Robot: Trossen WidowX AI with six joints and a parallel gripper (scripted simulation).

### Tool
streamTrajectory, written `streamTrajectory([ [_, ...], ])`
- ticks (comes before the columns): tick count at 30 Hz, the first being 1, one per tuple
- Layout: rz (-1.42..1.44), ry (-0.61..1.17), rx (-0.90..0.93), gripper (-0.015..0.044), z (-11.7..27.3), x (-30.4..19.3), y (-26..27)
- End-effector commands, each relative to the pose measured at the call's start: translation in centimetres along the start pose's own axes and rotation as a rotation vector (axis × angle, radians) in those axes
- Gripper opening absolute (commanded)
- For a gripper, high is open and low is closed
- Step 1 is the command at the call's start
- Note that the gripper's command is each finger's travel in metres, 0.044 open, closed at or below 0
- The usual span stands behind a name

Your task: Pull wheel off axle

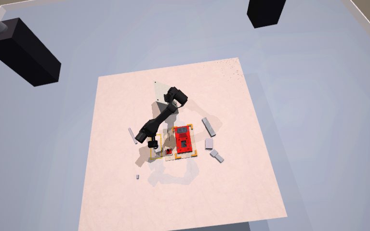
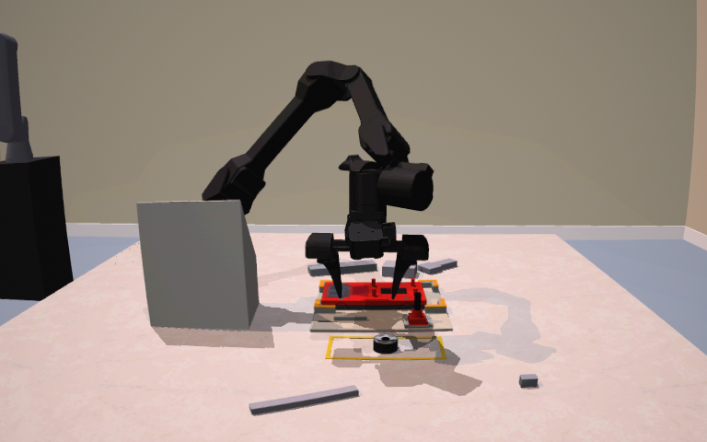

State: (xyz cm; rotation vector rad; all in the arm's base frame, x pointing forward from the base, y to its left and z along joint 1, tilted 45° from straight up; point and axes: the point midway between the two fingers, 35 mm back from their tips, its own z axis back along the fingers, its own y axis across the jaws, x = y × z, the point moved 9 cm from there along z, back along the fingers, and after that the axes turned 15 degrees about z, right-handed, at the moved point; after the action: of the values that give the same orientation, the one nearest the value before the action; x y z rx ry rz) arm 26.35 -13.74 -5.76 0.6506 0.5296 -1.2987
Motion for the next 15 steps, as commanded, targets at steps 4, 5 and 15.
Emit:
streamTrajectory([
  [4, -0.006, -0.005, 0.007, 0.044, 3.17, -3.45, -4.57],
  [5, -0.006, -0.005, 0.007, 0.044, 3.17, -3.45, -4.57],
  [15, -0.006, -0.005, 0.007, 0.044, 3.17, -3.45, -4.57],
])
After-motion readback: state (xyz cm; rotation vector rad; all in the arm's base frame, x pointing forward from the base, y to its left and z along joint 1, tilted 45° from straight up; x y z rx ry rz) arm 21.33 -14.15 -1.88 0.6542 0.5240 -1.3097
